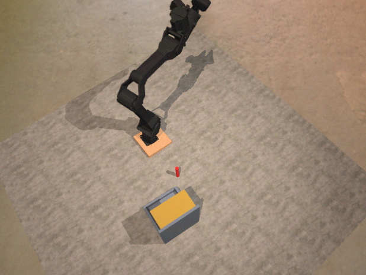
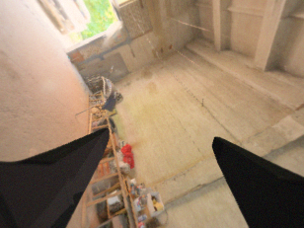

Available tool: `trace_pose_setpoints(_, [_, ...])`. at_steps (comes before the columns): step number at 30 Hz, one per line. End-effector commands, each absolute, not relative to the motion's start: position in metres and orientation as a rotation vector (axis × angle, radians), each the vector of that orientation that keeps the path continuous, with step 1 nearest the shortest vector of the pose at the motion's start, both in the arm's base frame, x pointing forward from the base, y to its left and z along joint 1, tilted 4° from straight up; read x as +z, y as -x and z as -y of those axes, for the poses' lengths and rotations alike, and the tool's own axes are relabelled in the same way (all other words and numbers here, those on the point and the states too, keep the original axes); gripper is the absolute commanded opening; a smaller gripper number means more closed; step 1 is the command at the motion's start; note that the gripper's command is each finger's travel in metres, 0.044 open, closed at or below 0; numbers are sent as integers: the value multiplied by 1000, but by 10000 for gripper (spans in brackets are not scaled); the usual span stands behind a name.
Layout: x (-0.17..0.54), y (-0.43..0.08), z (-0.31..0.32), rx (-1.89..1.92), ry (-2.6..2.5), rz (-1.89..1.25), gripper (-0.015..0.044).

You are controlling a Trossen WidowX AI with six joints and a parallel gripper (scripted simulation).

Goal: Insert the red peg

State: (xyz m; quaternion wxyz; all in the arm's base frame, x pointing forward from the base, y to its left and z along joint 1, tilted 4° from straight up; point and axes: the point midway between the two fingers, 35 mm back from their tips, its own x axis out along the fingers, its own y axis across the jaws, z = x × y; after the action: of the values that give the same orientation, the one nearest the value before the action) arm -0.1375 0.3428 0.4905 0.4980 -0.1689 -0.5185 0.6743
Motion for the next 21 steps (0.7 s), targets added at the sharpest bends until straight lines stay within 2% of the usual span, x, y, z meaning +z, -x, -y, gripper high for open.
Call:
trace_pose_setpoints(1, [484, 120, -346, 1655, 401, 1161, 440])
trace_pose_setpoints(21, [436, 22, -360, 1679, 313, 594, 440])
